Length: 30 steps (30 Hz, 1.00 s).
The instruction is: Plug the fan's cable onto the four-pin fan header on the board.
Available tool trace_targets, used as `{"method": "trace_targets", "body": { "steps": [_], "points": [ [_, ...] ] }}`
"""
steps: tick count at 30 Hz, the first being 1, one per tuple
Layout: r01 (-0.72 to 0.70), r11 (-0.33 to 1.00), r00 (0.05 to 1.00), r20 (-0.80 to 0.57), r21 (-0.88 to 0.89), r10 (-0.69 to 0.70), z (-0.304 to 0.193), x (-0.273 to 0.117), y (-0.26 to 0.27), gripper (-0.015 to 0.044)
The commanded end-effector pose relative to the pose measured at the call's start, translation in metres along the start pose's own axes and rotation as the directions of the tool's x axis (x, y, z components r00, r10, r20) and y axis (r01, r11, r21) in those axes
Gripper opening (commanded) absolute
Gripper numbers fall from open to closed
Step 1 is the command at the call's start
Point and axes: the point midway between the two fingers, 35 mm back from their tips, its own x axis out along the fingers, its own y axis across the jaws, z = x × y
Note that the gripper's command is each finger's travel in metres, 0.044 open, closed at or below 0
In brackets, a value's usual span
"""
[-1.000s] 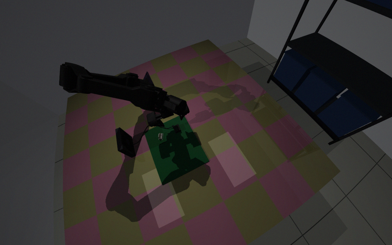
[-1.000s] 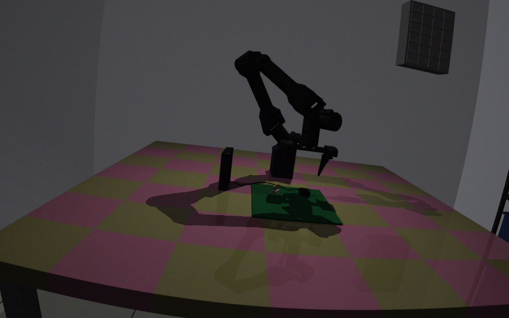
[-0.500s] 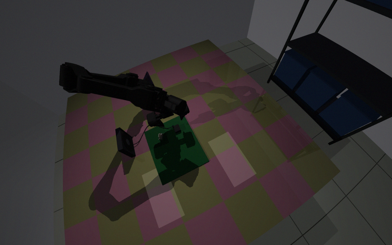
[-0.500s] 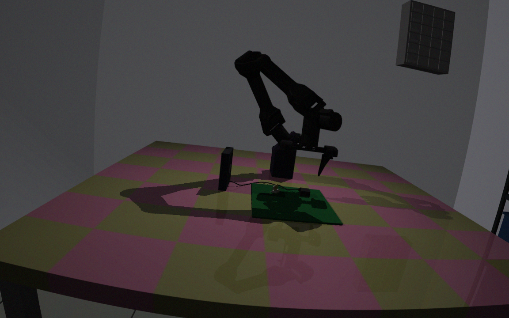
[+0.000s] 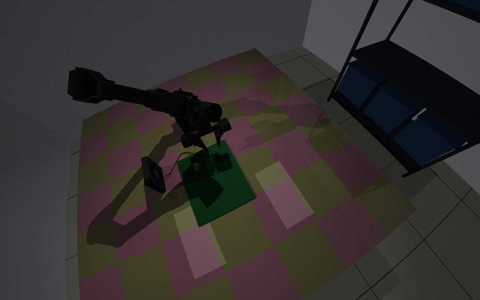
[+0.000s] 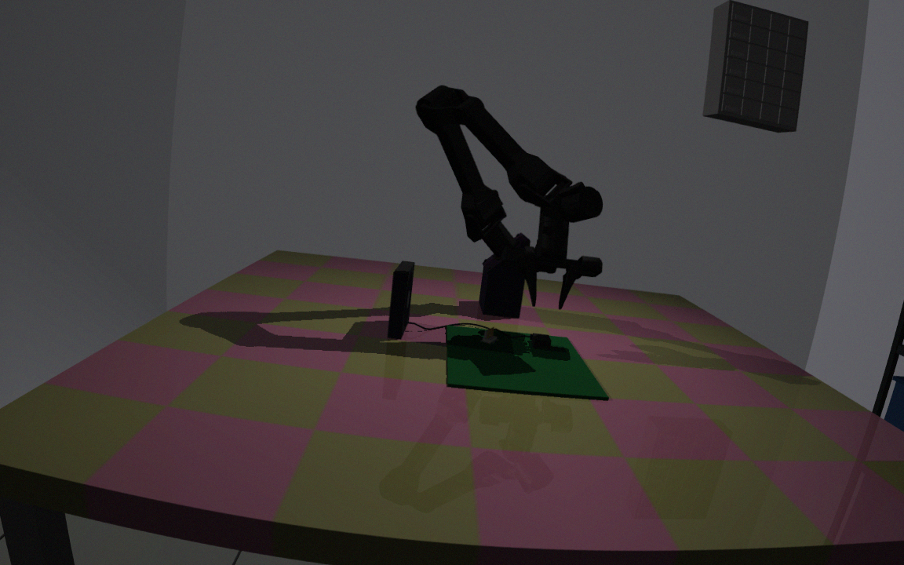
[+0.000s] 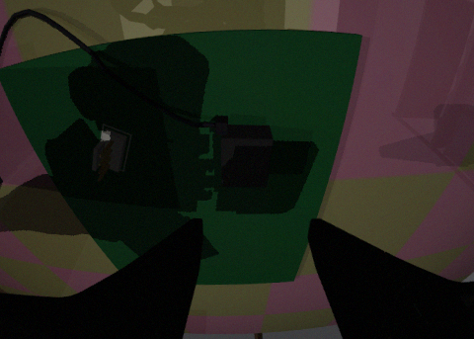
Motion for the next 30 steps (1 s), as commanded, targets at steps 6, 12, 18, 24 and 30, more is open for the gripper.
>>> {"method": "trace_targets", "body": {
  "steps": [6,12,18,24,30],
  "points": [
    [-0.007,1.0,0.999,-0.053,-0.006,0.007,0.002,0.003,0.001,0.021],
    [-0.009,1.0,0.999,-0.054,-0.007,0.009,0.012,0.027,0.003,0.021],
    [-0.008,1.0,0.999,-0.053,-0.007,0.008,0.013,0.032,0.002,0.021],
    [-0.008,1.0,0.999,-0.052,-0.007,0.008,0.017,0.041,0.002,0.021],
    [-0.008,1.0,0.999,-0.052,-0.007,0.008,0.02,0.051,0.002,0.021]
  ]
}}
